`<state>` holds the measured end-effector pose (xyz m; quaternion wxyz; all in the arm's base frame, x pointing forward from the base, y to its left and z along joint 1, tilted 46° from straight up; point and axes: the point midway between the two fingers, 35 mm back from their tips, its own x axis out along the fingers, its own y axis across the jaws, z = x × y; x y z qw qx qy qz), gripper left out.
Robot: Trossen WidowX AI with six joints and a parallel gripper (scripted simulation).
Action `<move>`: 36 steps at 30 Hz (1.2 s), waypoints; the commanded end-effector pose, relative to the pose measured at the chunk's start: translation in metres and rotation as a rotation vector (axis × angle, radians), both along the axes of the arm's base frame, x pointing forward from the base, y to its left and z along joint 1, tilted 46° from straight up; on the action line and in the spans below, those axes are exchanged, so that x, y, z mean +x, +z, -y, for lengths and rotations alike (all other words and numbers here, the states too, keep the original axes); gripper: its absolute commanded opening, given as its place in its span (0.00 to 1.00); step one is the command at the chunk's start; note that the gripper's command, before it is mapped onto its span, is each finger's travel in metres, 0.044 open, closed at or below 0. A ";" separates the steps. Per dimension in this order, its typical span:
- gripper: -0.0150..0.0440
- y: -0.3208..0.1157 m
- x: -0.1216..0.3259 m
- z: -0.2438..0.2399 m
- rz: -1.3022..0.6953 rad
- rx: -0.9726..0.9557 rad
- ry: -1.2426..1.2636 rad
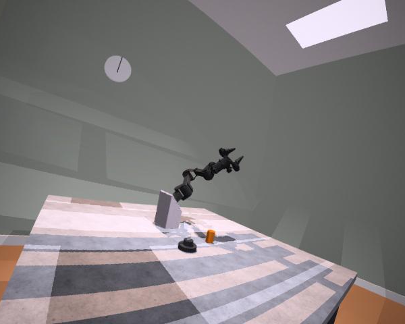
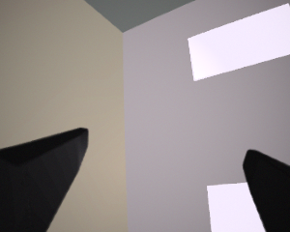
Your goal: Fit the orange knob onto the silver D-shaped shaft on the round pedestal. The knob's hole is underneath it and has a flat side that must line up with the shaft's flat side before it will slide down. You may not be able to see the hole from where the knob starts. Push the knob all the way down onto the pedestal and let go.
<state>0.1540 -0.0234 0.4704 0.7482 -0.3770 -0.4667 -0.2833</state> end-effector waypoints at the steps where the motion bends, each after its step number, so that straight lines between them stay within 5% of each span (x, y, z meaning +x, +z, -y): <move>1: 0.98 0.000 0.000 0.000 0.000 0.000 0.000; 9: 1.00 -0.036 0.087 -0.004 -0.370 -0.034 0.060; 19: 1.00 -0.155 0.194 -0.023 -1.046 -0.091 0.232; 27: 1.00 -0.255 0.216 -0.046 -1.517 -0.097 0.426; 36: 1.00 -0.350 0.183 -0.078 -2.054 0.002 0.740</move>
